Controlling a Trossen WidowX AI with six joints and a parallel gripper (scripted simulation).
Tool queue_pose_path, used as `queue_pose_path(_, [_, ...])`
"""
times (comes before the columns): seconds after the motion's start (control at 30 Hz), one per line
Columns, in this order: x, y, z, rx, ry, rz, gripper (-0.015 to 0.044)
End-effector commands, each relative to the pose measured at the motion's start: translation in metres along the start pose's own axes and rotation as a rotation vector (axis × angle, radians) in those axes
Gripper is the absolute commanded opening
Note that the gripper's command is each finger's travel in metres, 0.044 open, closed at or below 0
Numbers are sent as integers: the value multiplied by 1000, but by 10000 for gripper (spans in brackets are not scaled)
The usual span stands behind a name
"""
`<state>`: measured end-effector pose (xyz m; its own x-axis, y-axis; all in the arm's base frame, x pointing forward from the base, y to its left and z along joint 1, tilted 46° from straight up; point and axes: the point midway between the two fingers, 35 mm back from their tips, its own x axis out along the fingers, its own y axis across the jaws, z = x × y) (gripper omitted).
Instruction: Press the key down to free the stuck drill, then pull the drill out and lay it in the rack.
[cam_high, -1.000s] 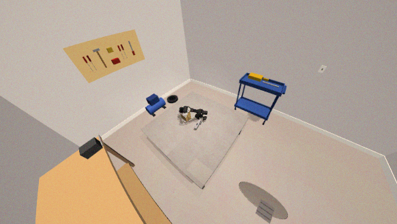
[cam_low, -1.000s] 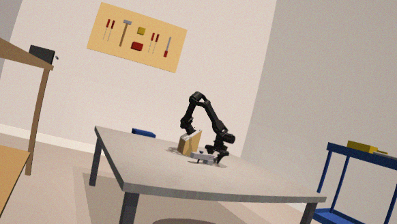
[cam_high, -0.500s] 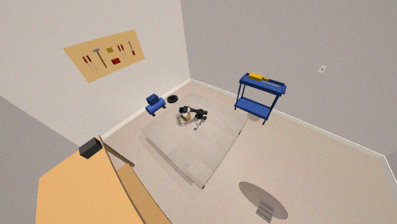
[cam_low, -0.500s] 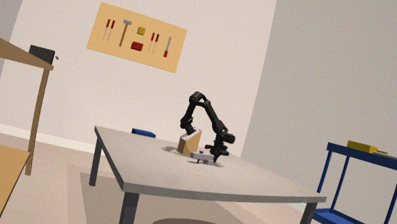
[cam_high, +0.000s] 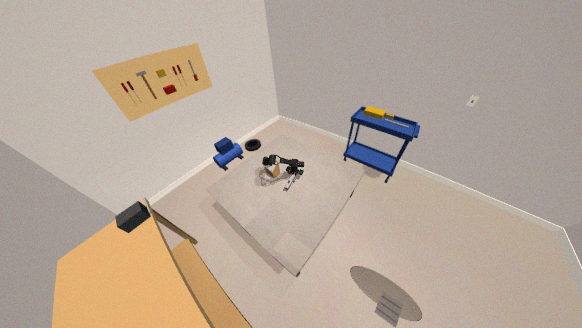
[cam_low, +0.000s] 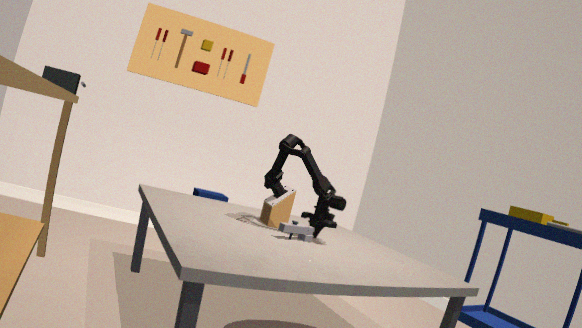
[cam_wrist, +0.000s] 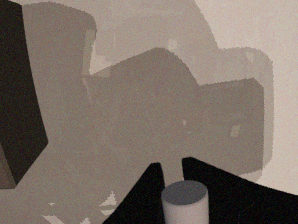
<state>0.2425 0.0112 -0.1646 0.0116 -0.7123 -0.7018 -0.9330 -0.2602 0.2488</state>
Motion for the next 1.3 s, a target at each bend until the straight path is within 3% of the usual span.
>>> queue_pose_path(0.0, [1, 0, 7, 0, -3, 3, 0])
queue_pose_path(0.73, [2, 0, 38, 0, -5, 2, 0])
queue_pose_path(1.27, [2, 0, 30, 0, -4, 1, 420])
